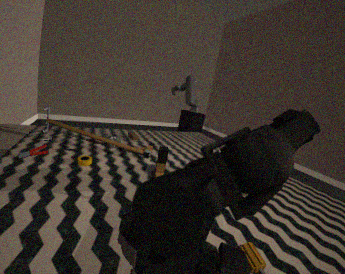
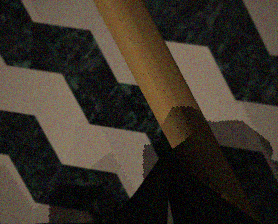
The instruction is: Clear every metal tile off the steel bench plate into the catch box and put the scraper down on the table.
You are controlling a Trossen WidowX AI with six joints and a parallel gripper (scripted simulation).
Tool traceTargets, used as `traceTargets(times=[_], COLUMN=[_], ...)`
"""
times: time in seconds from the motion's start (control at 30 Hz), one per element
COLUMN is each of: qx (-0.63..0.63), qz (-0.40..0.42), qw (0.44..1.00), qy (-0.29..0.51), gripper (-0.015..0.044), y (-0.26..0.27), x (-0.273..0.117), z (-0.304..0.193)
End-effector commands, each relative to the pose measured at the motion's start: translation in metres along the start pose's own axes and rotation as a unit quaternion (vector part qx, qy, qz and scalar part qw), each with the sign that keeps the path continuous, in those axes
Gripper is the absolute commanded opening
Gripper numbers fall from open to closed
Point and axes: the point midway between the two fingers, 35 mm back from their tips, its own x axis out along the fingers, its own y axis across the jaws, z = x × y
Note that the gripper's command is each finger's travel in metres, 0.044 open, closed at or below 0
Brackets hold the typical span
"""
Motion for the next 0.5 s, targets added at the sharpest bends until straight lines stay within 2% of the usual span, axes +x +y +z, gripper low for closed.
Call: traceTargets(times=[0.0,0.47], qx=[-0.002,-0.002], qz=[-0.001,-0.001], qw=[1.0,1.0], qy=[-0.001,-0.001], gripper=[0.0,0.0], y=[-0.007,-0.019], x=[0.001,0.003], z=[0.003,0.01])
